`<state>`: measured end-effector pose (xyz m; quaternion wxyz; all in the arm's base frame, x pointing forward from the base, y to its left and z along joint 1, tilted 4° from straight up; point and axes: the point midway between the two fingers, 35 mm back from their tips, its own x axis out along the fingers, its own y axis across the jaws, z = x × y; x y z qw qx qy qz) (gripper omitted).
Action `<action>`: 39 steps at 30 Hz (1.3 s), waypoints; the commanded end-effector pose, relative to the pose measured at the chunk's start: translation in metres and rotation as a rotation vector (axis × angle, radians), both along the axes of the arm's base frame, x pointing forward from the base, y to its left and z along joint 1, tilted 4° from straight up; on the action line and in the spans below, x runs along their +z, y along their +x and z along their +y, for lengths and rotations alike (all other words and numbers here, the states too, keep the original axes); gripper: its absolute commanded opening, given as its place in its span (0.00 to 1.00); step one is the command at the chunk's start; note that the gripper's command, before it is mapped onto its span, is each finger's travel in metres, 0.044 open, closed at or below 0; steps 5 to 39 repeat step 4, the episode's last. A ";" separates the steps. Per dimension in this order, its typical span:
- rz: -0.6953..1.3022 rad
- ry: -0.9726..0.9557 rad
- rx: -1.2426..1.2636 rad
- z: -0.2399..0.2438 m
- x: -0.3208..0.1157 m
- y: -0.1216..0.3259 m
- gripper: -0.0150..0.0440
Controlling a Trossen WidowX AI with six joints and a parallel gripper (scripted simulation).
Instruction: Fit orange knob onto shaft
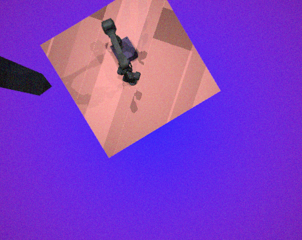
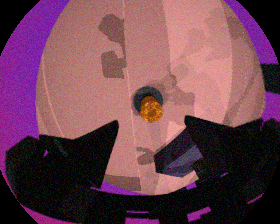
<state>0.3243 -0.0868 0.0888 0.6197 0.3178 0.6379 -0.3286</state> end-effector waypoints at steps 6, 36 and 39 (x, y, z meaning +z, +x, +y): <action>0.014 0.004 -0.002 0.001 0.008 -0.002 1.00; 0.014 0.004 -0.002 0.001 0.008 -0.002 1.00; 0.014 0.004 -0.002 0.001 0.008 -0.002 1.00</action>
